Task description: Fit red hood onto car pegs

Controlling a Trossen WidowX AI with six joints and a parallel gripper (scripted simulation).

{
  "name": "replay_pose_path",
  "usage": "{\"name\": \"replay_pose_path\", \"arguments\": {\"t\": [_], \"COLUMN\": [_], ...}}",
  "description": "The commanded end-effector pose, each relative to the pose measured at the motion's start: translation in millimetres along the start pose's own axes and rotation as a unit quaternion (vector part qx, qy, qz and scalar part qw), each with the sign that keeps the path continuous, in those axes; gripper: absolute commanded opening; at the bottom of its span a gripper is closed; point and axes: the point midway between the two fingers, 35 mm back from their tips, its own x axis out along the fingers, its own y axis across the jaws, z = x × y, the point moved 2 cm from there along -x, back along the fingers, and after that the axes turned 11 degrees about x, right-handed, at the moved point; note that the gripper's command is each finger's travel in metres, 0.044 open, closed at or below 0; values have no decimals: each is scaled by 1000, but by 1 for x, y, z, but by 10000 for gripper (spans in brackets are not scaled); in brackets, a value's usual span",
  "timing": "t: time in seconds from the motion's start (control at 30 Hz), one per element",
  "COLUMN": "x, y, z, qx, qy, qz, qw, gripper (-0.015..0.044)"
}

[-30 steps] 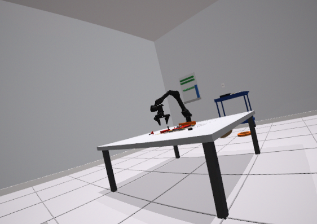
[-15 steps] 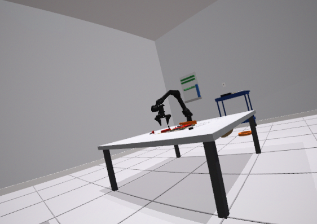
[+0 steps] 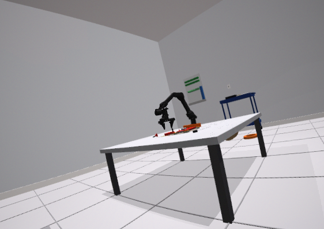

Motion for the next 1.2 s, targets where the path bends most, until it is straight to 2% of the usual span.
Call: {"name": "replay_pose_path", "arguments": {"t": [0.0, 1.17], "x": [6, 30], "y": [1, 2], "z": [-1, -4], "qx": [-1, -1], "qy": [4, 5], "qz": [4, 4], "qw": [1000, 1000], "gripper": [440, 440]}}
